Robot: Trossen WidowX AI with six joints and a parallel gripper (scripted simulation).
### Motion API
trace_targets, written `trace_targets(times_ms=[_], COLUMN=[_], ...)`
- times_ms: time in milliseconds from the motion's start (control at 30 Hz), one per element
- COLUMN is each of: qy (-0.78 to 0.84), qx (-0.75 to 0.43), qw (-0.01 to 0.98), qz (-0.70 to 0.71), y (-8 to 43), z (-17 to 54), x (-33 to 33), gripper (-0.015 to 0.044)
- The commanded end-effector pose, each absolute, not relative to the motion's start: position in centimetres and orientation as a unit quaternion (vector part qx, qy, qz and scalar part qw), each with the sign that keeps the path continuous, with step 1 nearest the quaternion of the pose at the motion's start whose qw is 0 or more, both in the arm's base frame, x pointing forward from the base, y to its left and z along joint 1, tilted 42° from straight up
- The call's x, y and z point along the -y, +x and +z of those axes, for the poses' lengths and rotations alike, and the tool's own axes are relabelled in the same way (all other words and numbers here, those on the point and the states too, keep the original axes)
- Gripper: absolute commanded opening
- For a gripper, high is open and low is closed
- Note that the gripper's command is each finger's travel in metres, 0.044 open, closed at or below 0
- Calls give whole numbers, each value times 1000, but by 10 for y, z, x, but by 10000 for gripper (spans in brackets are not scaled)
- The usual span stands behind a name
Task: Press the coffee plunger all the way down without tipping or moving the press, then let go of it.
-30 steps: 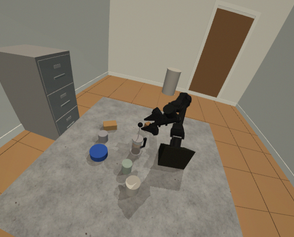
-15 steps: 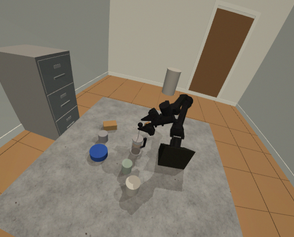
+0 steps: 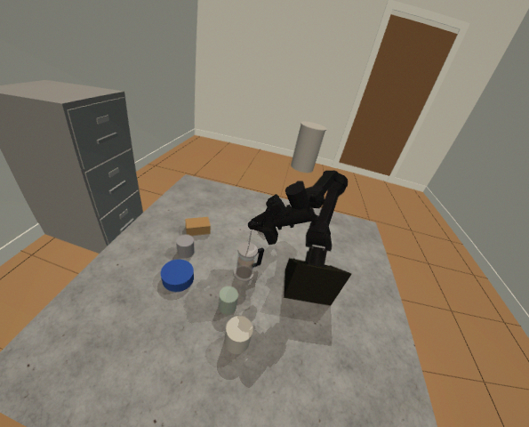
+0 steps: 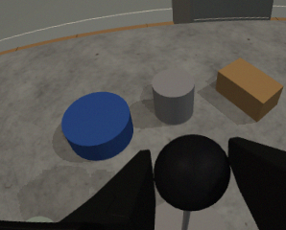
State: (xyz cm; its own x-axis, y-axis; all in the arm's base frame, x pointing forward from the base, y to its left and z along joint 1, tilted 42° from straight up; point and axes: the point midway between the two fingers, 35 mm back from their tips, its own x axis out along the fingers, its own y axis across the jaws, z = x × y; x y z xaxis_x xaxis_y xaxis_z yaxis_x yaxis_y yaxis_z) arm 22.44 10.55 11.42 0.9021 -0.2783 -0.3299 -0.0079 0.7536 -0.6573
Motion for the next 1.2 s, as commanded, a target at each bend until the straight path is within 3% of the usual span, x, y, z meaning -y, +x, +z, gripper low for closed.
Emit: trace_targets(times_ms=[0, 1167], qy=[-345, -342], qx=[-210, -221], qw=[912, 910], qz=[-72, -73], y=[224, 237], z=[113, 73], x=[-105, -87], gripper=[127, 127])
